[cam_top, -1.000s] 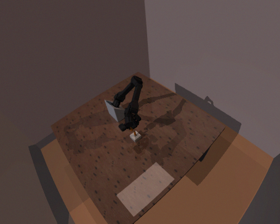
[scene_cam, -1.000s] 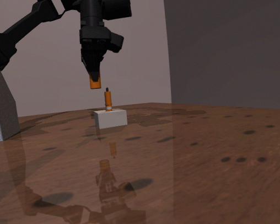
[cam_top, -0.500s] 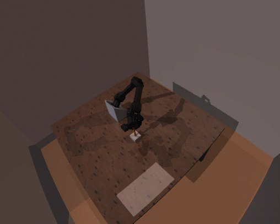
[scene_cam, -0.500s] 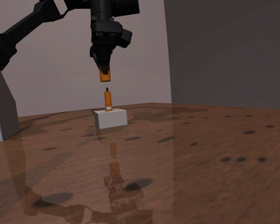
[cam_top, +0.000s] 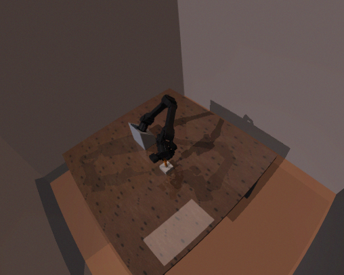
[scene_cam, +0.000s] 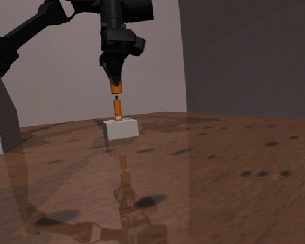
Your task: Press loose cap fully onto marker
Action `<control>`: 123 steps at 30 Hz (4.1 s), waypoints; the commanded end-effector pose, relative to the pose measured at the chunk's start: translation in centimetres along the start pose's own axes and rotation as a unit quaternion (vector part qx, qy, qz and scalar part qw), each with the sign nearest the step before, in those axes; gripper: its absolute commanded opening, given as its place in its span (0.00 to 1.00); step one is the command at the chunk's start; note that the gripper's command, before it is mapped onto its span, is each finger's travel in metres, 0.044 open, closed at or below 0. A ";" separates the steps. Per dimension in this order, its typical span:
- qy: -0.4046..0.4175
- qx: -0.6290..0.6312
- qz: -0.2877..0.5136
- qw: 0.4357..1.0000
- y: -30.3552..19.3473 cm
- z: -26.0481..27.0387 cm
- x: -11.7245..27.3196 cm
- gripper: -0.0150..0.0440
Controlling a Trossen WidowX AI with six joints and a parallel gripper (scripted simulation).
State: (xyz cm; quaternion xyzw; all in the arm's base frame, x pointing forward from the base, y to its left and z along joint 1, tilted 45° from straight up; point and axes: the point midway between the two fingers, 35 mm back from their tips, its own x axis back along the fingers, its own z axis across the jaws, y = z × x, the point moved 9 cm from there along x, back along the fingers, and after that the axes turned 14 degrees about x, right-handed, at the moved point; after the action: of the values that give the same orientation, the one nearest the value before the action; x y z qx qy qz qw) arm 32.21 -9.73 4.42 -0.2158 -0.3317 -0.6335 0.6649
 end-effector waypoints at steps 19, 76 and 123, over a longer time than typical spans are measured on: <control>0.003 -0.002 0.000 1.000 0.0 0.0 -3.8 0.25; 0.002 0.037 0.000 0.999 -0.2 -0.2 1.7 0.64; 0.003 0.037 0.000 0.999 -0.2 -0.2 -1.6 0.25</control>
State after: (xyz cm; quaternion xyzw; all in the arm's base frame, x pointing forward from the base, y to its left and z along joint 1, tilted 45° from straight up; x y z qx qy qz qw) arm 32.10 -9.18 3.53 -0.1893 -0.3558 -0.6200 0.6731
